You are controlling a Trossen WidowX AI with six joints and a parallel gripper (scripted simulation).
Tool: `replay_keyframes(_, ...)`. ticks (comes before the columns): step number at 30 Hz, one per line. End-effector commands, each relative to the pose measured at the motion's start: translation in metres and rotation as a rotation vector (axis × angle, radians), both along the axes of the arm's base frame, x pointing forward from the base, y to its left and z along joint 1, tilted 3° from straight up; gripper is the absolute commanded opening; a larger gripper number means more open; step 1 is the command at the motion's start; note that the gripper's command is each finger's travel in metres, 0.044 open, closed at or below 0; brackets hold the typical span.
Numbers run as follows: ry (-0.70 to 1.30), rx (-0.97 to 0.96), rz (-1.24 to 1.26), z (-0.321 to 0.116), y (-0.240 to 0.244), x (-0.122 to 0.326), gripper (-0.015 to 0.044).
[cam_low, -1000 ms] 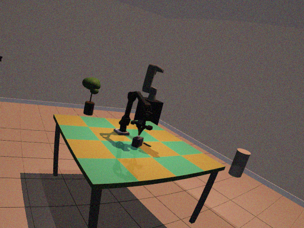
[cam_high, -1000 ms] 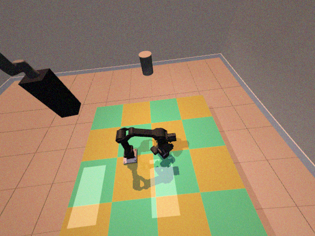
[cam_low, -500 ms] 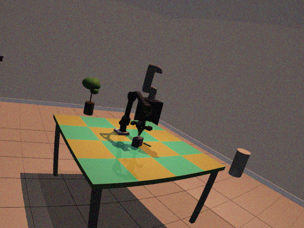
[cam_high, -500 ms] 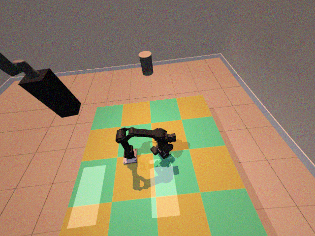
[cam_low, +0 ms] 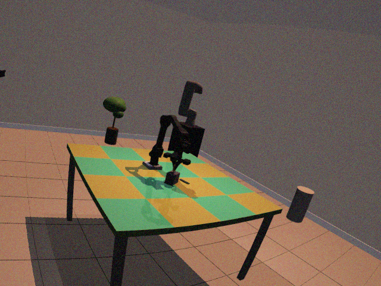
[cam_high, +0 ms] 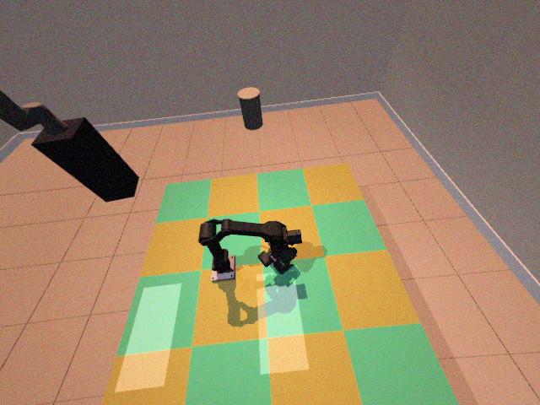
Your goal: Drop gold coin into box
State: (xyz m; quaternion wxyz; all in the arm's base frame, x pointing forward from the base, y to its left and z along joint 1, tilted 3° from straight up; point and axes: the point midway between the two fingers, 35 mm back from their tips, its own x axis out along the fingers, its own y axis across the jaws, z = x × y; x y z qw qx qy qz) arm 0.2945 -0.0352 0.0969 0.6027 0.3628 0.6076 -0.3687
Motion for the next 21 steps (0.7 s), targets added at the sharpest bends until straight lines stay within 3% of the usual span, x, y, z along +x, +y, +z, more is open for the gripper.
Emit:
replay_keyframes(1, 0.004, 0.000, 0.000, -0.0027, 0.0000, -0.0009, 0.0000)
replay_keyframes(12, 0.004, 0.000, 0.001, -0.0076, 0.0000, -0.0012, 0.0000)
replay_keyframes(18, 0.000, 0.000, 0.000, -0.0054, 0.0000, -0.0002, 0.0157)
replay_keyframes(21, 0.000, 0.000, 0.000, -0.0054, 0.0000, -0.0002, 0.0161)
